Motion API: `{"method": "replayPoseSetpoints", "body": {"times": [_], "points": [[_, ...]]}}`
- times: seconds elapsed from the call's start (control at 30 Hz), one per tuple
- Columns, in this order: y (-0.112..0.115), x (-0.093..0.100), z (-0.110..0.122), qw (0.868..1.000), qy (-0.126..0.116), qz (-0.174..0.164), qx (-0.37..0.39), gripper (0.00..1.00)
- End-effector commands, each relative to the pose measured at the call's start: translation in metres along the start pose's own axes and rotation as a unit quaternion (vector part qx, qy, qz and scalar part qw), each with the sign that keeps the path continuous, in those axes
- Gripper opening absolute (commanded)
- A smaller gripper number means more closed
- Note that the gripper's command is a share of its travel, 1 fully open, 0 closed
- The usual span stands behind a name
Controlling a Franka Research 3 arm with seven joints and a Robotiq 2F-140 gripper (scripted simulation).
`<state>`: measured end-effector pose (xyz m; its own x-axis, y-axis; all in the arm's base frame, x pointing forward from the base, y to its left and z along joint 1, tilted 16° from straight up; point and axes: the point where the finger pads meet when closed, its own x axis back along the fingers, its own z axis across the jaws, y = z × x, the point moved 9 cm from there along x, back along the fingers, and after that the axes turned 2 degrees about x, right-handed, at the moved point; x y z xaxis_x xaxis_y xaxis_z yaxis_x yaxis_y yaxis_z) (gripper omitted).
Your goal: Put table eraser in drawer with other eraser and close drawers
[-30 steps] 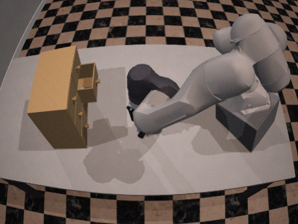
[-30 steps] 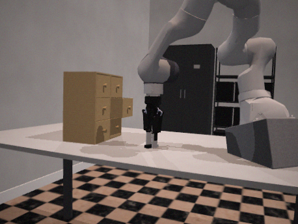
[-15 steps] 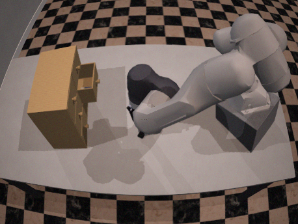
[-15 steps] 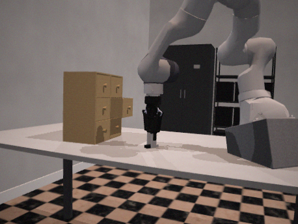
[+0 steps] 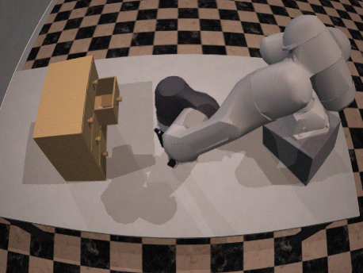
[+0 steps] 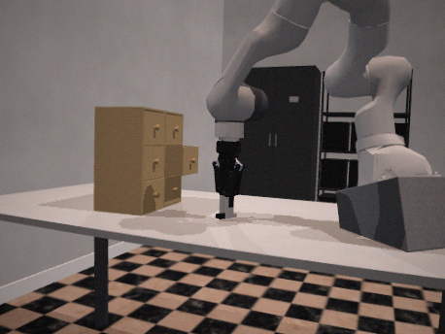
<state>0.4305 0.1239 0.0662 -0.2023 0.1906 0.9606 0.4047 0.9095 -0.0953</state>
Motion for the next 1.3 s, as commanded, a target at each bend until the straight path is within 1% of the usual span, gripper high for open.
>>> {"method": "replayPoseSetpoints", "body": {"times": [0.0,0.3,0.37,0.47,0.53,0.63,1.17,1.27], "points": [[0.001,0.013,0.001,1.000,0.001,0.000,-0.001,0.11],[0.001,0.070,0.000,1.000,0.001,0.000,-0.001,0.11],[0.001,0.070,0.000,1.000,0.001,0.000,-0.001,0.11],[0.001,0.084,0.000,1.000,0.001,0.000,-0.001,0.11],[0.001,0.090,0.000,1.000,0.001,0.000,-0.001,0.11],[0.001,0.092,0.000,1.000,0.001,0.000,-0.001,0.11],[0.001,0.092,0.000,1.000,0.002,0.000,-0.003,0.11],[-0.002,0.092,-0.004,1.000,0.002,0.000,-0.013,0.11]]}}
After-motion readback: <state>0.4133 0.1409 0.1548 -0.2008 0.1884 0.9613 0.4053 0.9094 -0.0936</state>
